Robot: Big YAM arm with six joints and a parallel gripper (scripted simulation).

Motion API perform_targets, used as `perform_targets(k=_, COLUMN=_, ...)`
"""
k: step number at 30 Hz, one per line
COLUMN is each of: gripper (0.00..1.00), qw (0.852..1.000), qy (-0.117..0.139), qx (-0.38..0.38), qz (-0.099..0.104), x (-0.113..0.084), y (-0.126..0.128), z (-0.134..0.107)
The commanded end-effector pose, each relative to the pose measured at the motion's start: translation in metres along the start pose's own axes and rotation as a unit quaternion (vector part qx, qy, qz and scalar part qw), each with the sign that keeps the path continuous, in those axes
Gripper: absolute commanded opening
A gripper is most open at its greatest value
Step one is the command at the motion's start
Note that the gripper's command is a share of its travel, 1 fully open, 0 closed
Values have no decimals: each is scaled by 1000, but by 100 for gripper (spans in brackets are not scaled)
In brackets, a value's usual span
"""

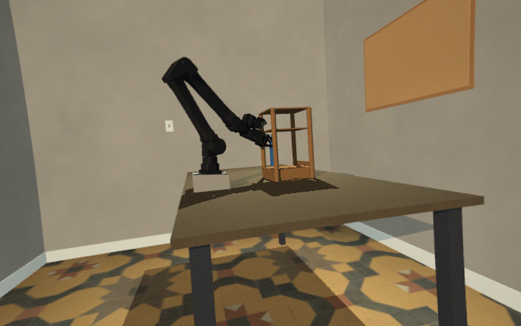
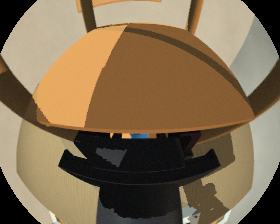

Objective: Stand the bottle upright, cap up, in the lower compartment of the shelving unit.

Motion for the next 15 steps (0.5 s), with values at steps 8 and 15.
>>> perform_targets(k=8, gripper=30, qw=999, qy=-36, qx=13, qz=17, x=1, y=12, z=26)
perform_targets(k=15, gripper=30, qw=999, qy=-36, qx=13, qz=17, x=1, y=12, z=27)
Point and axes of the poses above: the point where the finger pads meet when closed, its own x axis out along the fingers, its own y axis across the jaws, z = x × y, the point moved 7 cm from there along -x, back along the fingers, and after that the axes turned 15 degrees about x, right-handed, at the moved point
